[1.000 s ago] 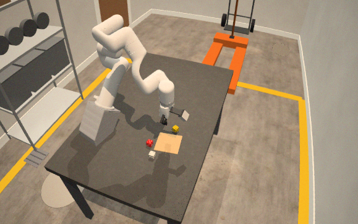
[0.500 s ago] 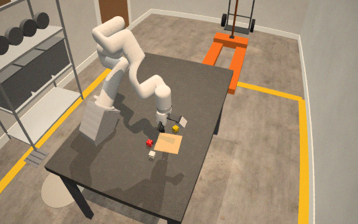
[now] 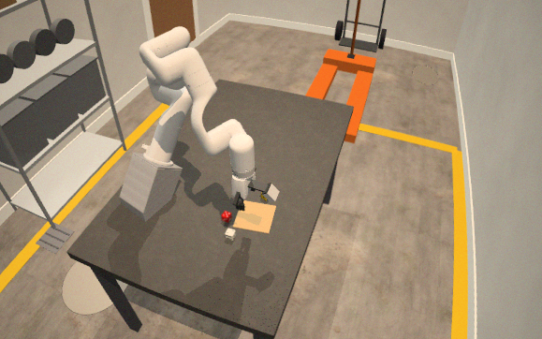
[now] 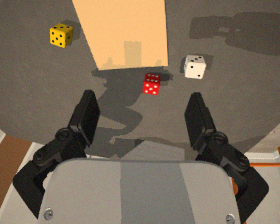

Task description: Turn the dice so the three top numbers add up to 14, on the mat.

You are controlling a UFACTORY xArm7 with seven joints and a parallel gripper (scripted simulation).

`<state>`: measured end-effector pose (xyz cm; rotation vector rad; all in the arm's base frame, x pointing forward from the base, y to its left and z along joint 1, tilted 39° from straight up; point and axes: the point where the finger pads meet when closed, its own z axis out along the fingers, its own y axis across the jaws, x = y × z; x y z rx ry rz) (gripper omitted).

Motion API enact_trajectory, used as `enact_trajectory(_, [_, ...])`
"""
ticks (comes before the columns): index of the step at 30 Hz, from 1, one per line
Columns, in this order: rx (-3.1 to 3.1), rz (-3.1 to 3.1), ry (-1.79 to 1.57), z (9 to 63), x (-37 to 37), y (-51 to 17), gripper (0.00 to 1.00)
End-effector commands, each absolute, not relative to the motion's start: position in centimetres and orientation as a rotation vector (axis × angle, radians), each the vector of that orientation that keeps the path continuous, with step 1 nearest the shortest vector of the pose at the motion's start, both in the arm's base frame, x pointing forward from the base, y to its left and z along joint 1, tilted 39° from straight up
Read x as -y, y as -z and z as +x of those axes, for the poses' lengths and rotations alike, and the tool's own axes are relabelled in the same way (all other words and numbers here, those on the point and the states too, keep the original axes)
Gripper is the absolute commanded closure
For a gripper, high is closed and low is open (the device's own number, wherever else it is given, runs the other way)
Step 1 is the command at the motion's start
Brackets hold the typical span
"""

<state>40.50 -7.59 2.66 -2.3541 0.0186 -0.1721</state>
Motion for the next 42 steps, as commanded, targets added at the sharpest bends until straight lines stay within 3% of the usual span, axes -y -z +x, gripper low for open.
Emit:
enact_trajectory(1, [-0.022, -2.386, 0.189, 40.6, 9.3, -1.5, 0.0])
enact_trajectory(10, [-0.014, -2.471, 0.22, 40.4, 13.5, 1.5, 0.0])
enact_trajectory(32, [-0.013, -2.471, 0.22, 40.4, 13.5, 1.7, 0.0])
enact_trajectory(42, [-0.012, -2.471, 0.22, 41.4, 10.2, 6.1, 0.0])
